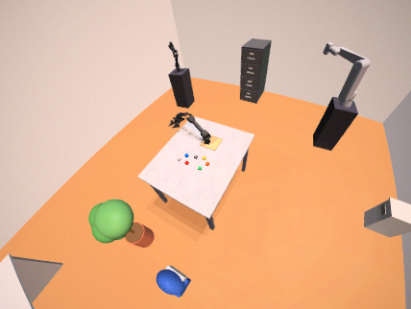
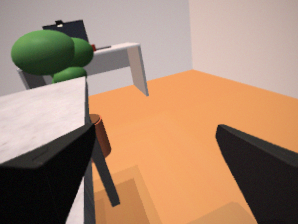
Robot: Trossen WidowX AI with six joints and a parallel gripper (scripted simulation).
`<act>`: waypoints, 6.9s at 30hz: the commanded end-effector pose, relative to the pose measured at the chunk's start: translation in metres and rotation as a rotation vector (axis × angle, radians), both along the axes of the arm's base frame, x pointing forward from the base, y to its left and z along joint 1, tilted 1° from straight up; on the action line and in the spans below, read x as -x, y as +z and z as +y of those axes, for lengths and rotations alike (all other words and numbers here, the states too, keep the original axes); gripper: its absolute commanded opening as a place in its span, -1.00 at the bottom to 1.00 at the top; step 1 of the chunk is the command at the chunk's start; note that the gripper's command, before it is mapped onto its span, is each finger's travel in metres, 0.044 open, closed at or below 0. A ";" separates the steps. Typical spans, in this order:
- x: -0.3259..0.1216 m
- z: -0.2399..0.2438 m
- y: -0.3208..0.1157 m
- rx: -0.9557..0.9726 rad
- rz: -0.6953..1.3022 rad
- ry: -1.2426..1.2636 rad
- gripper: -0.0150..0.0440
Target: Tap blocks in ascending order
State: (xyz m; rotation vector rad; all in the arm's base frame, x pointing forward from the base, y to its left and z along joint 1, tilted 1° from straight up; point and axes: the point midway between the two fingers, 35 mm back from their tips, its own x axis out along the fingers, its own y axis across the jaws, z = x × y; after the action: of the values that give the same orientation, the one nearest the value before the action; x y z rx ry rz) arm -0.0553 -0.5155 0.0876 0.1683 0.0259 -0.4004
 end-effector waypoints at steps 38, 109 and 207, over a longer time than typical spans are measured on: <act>-0.320 0.378 0.065 -0.273 1.485 0.365 0.86; -0.292 0.574 0.067 -0.279 1.492 0.374 0.86; -0.400 0.424 0.068 -0.265 1.485 0.363 0.86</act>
State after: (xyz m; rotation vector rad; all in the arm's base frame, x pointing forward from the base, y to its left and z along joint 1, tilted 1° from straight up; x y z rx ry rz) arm 0.3448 -0.0904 0.1544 0.0943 1.5596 -0.0822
